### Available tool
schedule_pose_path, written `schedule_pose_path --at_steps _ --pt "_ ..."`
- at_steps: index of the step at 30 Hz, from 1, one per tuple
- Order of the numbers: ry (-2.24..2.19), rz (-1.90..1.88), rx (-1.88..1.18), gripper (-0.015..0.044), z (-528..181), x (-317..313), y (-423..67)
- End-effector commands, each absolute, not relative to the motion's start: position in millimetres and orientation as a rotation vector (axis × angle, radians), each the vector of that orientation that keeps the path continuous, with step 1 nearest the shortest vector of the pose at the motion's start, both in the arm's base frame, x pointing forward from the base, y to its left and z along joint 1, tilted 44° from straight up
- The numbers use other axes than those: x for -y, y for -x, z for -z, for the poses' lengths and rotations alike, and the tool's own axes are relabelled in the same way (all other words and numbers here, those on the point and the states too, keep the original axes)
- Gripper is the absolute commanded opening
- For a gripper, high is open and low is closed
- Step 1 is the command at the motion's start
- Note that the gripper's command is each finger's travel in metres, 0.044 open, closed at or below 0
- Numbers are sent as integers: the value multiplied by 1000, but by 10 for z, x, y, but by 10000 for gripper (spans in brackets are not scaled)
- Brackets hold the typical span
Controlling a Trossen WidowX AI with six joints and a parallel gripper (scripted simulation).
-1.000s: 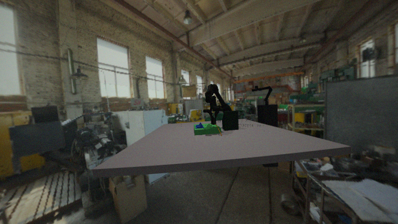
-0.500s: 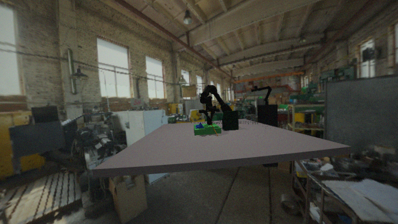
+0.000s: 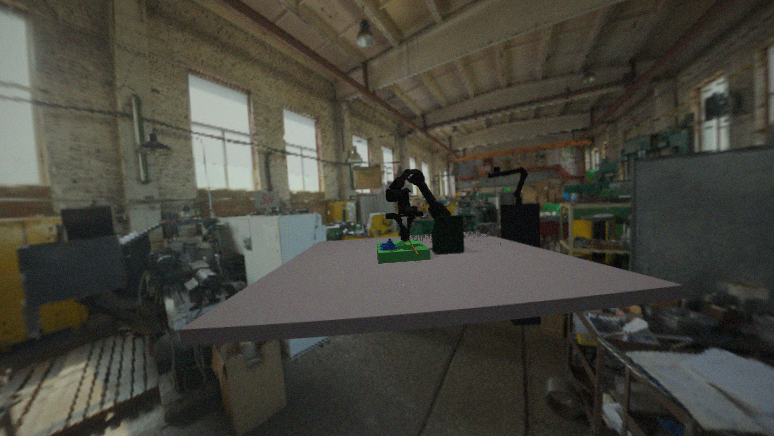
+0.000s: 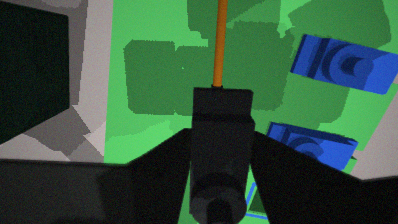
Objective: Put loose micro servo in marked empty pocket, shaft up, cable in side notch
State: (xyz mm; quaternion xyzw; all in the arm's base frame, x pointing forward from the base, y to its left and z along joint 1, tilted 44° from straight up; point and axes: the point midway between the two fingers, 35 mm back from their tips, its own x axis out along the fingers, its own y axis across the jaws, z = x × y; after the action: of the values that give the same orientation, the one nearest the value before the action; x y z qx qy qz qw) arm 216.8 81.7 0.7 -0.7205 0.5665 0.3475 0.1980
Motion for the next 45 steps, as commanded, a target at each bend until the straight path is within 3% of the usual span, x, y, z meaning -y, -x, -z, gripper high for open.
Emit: schedule_pose_path --at_steps 1,22,45 --pt "2023 -968 -1574 0 -176 -676 -2196" --pt "2014 -948 -1581 0 -717 -108 -2279" --pt "1472 -267 -1608 0 -717 -108 -2279"
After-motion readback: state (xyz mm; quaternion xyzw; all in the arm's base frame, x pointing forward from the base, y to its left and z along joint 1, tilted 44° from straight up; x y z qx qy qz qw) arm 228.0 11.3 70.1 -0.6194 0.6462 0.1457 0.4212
